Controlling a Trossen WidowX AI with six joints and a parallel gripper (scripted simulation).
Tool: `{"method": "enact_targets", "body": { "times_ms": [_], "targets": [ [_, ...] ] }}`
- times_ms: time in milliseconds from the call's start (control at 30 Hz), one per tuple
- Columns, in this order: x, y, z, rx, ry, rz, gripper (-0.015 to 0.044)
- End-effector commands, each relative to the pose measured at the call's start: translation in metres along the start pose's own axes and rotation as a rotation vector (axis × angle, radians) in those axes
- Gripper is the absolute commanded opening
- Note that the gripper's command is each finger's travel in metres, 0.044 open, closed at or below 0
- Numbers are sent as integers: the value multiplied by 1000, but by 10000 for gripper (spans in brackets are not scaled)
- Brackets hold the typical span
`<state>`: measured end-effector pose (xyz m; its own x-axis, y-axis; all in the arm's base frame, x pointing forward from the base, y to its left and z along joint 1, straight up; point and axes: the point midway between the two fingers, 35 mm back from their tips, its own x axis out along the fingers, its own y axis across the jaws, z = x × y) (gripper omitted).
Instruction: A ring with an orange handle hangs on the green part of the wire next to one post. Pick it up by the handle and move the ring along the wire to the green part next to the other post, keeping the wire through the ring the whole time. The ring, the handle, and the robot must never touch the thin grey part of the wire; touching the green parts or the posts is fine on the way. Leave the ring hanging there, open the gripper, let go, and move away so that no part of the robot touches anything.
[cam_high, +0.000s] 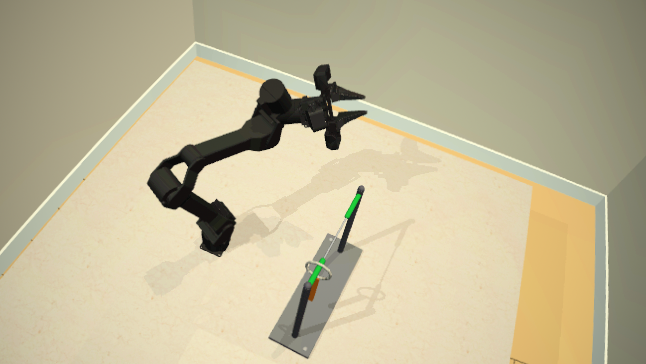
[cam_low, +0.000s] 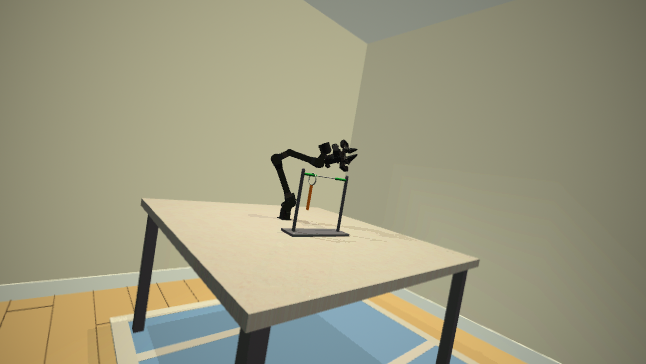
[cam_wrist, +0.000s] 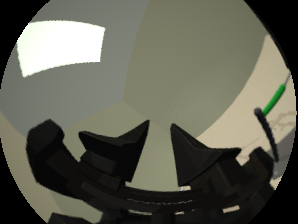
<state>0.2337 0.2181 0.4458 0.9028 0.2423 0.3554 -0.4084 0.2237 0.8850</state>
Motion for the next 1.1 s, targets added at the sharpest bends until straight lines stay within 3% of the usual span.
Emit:
{"method": "enact_targets", "body": {
  "times_ms": [0, 267, 667, 1067],
  "targets": [
    [4, -12, 11, -110, 4, 2, 160],
    [10, -39, 39, -359, 11, -3, 160],
    [27, -88, 118, -606, -112, -158, 160],
    [18, -133, 200, -839, -197, -345, 160]
  ]
}}
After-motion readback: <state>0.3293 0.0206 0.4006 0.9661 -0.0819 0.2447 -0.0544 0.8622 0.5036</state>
